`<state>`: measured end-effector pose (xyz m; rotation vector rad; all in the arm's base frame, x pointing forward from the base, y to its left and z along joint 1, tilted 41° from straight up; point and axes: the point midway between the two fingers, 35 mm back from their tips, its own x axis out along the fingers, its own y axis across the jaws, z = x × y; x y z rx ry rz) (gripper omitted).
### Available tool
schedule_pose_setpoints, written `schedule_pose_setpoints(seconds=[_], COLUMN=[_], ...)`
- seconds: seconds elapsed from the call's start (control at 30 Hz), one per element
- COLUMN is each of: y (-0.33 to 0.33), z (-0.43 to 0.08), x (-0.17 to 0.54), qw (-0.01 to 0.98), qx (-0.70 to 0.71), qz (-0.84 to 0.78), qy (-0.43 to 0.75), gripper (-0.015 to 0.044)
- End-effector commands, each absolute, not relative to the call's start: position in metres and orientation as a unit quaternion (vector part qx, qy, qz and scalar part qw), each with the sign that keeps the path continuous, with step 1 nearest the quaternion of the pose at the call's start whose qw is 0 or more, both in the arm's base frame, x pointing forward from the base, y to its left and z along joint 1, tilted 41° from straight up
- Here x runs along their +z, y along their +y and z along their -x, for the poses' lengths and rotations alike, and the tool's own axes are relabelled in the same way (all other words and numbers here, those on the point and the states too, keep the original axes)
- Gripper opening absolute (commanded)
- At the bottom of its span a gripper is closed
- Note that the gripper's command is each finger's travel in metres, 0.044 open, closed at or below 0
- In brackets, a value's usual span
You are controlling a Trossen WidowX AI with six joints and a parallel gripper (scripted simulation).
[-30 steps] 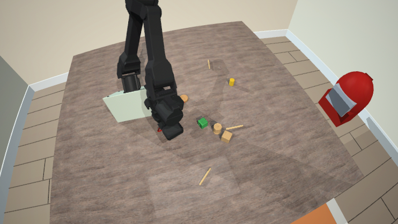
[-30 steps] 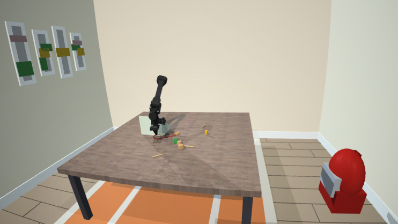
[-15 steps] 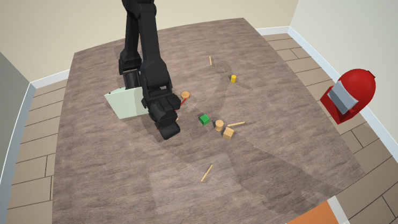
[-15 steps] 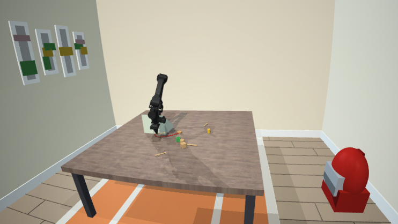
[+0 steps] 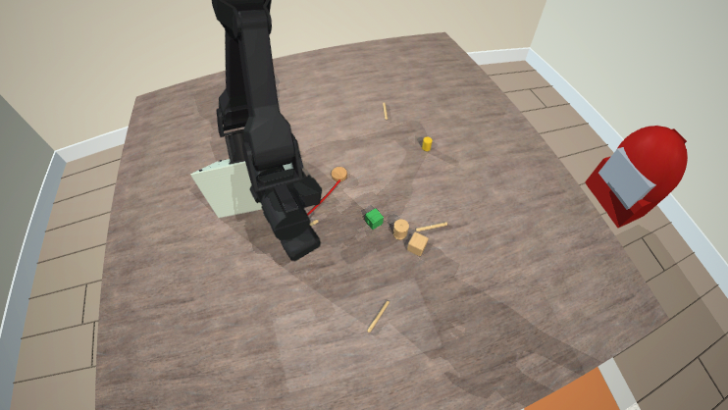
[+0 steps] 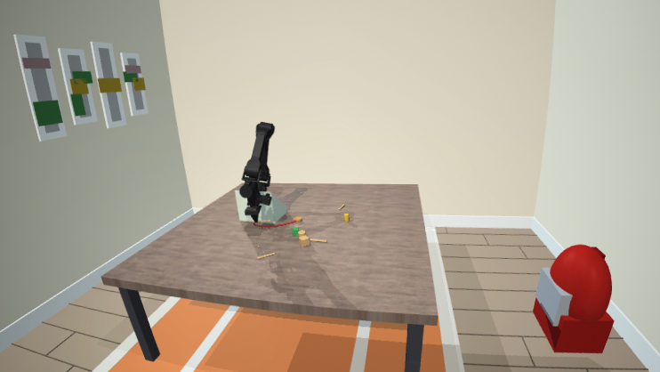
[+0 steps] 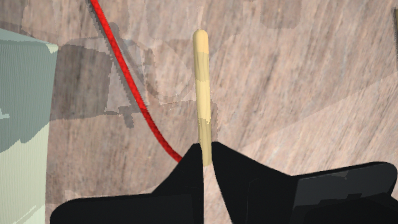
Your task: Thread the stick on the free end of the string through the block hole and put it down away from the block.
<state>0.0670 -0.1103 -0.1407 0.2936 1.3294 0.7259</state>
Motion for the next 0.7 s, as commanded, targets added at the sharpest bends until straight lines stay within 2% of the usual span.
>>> schedule_pose_setpoints(seconds=[0.0,0.67], y=[-0.108,-0.11], z=[-0.061,-0.065], x=[-0.143,-0.155], qw=[0.714,0.713], qx=[0.332,0.333], qz=[-0.135,-0.135], qy=[0.601,0.602], gripper=[0.0,0.0])
